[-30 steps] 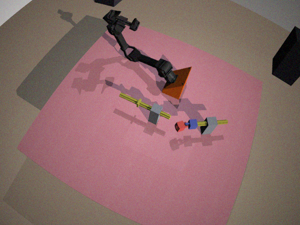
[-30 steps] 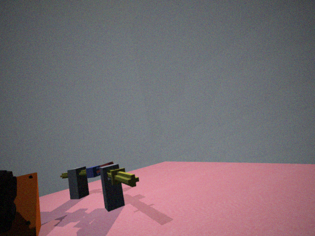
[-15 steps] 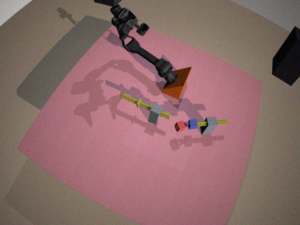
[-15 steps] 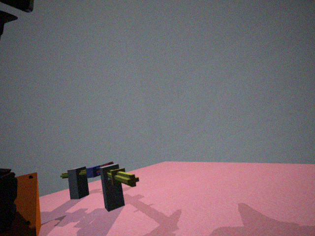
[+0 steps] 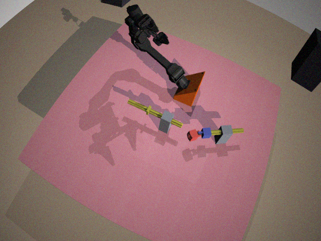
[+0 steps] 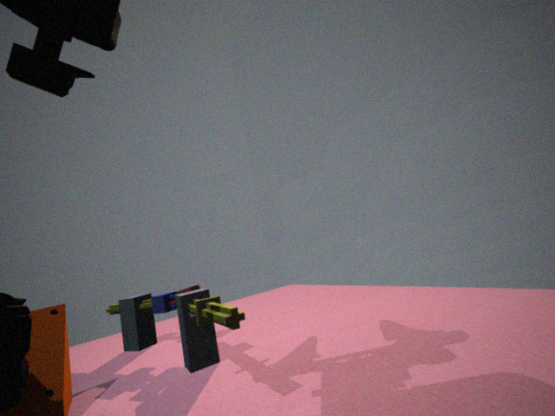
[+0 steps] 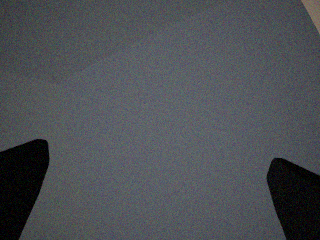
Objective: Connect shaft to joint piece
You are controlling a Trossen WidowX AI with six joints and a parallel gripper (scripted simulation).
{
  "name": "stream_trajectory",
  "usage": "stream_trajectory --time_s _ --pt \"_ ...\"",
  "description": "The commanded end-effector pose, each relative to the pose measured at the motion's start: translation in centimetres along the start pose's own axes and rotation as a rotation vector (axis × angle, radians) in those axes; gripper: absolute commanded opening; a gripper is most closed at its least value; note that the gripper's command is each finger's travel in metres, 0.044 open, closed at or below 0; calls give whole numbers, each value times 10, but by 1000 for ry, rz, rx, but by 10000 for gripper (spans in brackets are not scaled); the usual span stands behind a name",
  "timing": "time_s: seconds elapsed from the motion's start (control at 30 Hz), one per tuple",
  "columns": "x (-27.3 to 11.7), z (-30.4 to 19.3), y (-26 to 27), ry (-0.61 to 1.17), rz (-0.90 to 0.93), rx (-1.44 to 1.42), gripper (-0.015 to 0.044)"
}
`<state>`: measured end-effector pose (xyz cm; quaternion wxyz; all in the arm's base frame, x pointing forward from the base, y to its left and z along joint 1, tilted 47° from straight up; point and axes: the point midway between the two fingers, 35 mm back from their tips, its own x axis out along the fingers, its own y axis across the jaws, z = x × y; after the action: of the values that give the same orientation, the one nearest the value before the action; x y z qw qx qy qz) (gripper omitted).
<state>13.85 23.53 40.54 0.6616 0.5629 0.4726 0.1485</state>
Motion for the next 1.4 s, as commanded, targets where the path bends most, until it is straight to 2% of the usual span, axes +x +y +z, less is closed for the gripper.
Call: stream_trajectory --time_s 0.0,0.43,0.87,1.37 --pt "29 10 -7 -70 -94 -58 440" --pt "108 54 -44 -236 -415 -261 440" --pt "170 106 -96 -329 -762 -401 440" --pt "213 155 -167 -282 -1198 -616 440"
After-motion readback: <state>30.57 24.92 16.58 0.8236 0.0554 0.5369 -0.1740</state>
